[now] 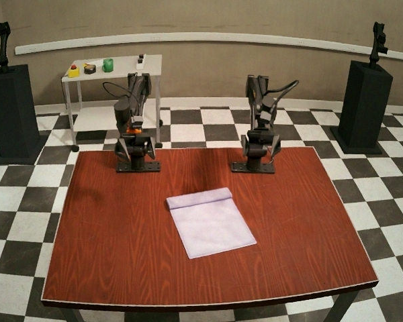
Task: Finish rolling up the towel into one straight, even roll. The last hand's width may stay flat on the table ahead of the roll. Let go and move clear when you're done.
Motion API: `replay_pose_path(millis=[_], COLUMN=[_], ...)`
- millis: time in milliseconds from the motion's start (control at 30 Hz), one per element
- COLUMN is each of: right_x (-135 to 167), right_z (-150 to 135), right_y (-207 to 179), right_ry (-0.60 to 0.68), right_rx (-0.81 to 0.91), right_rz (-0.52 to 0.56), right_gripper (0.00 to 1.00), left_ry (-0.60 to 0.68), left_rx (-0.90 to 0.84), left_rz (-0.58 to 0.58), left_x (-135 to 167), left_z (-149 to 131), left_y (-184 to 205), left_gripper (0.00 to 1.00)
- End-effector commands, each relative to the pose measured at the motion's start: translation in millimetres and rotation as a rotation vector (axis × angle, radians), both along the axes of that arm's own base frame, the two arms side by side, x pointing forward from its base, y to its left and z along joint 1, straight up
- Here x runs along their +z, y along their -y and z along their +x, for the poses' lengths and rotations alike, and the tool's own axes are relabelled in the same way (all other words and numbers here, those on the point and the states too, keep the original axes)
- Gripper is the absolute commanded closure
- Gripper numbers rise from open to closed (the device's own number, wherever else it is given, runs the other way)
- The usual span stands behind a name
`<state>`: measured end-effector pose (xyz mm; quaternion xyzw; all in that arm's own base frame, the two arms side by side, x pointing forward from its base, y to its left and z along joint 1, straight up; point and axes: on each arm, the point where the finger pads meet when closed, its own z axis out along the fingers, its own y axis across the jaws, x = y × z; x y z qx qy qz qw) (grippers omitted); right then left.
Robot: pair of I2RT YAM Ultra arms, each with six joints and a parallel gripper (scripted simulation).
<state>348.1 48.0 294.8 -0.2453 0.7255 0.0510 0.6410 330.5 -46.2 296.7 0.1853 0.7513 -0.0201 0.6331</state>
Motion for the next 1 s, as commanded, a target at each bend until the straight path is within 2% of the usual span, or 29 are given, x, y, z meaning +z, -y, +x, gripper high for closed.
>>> replay_pose_path(millis=[0,100,167,667,733,967], right_x=[-31.2,-55.6,-55.6,-167.9,-167.9,-203.0], right_z=[-21.5,-31.3,-31.3,-76.6,-76.6,-90.7], right_y=[-24.9,-37.6,-37.6,-95.7,-95.7,-114.0], right_ry=[-0.023,-0.046,-0.046,-0.154,-0.154,-0.188], right_rx=[0.224,0.338,0.338,0.862,0.862,1.026], right_rz=[-0.129,-0.201,-0.201,-0.528,-0.528,-0.631], right_gripper=[0.01,0.01,0.01,0.02,0.02,0.02], left_ry=[-0.068,-0.107,-0.107,-0.288,-0.288,-0.344], left_rx=[-0.132,-0.206,-0.206,-0.550,-0.550,-0.658], left_rz=[0.105,0.164,0.164,0.437,0.437,0.523], left_x=[-33.0,-57.4,-57.4,-169.7,-169.7,-204.9], left_z=[-25.0,-38.5,-38.5,-100.7,-100.7,-120.2], left_y=[18.6,30.1,30.1,83.3,83.3,100.0], left_gripper=[0.01,0.01,0.01,0.02,0.02,0.02])
